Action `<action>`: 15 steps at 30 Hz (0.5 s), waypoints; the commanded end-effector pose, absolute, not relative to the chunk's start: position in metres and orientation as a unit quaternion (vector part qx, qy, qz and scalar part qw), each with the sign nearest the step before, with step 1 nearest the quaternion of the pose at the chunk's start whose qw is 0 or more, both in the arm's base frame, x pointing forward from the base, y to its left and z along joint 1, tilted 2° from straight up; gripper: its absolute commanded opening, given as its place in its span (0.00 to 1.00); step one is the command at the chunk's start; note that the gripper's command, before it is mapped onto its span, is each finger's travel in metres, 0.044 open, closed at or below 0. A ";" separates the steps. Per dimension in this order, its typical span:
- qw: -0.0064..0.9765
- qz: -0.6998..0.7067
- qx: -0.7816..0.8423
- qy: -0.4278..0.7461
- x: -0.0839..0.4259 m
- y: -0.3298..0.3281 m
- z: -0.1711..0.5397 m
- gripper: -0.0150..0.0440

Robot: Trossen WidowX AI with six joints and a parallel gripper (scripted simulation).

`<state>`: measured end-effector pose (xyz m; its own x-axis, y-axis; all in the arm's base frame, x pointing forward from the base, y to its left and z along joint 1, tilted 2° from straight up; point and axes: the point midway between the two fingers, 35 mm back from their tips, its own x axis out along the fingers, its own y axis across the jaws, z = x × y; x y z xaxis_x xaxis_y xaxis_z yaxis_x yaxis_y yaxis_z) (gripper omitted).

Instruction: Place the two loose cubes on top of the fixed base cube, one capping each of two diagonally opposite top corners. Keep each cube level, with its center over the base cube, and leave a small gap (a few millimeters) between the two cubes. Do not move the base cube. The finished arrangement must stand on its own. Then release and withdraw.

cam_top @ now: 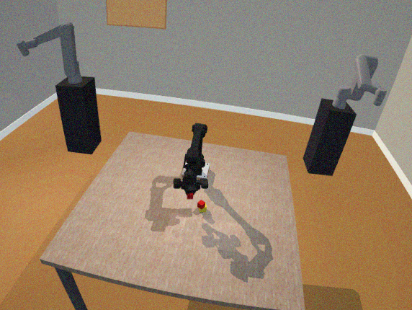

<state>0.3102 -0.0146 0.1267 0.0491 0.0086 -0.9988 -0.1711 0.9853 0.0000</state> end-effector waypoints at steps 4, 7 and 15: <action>0.724 0.023 -0.018 0.689 0.305 0.001 0.126 0.43; 0.725 0.007 -0.001 0.689 0.304 0.007 0.126 0.43; 0.723 -0.037 0.046 0.688 0.298 0.024 0.125 0.43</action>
